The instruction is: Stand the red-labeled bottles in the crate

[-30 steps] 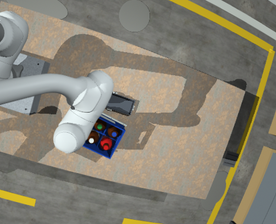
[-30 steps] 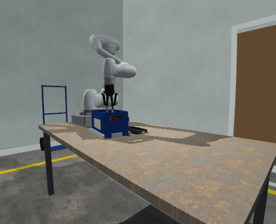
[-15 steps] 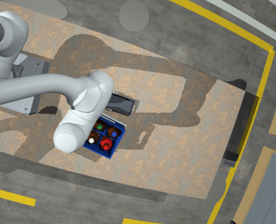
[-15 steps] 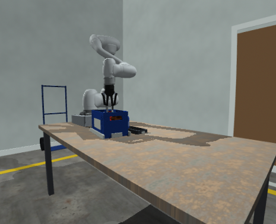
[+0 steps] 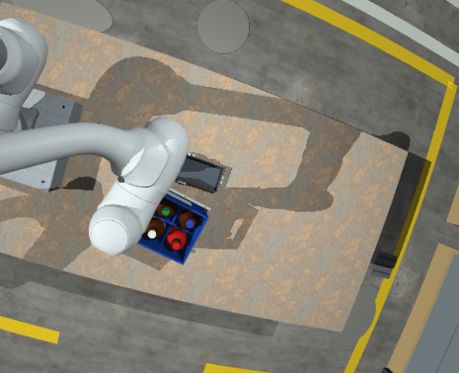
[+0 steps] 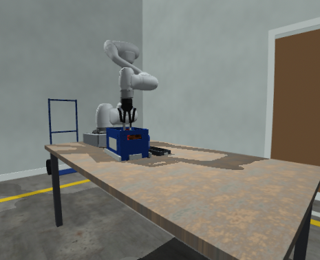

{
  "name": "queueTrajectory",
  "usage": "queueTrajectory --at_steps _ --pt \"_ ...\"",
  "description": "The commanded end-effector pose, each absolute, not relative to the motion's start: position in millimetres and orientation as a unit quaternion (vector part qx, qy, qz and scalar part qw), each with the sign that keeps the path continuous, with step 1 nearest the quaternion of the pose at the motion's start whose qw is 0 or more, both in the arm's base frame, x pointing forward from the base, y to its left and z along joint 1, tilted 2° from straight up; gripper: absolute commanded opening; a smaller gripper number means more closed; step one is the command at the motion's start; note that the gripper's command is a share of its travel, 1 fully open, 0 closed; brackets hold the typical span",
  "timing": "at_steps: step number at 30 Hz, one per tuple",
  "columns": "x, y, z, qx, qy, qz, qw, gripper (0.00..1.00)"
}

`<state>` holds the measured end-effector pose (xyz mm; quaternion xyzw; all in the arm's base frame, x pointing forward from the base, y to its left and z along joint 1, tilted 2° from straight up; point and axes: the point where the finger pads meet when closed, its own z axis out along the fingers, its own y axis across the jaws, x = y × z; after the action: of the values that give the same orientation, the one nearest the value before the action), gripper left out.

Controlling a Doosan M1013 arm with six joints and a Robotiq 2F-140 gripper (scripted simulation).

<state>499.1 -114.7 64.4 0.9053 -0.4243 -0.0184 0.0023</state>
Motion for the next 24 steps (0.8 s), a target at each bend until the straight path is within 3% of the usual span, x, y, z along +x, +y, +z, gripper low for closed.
queueTrajectory --at_steps 1,13,14,24 --pt "499.1 -114.6 64.4 0.905 -0.424 -0.018 0.002 0.00" --pt "499.1 -114.6 64.4 0.905 -0.424 -0.018 0.002 0.00" --pt "499.1 -114.6 64.4 0.905 -0.424 -0.018 0.002 0.38" --pt "499.1 -114.6 64.4 0.905 -0.424 -0.018 0.002 0.38"
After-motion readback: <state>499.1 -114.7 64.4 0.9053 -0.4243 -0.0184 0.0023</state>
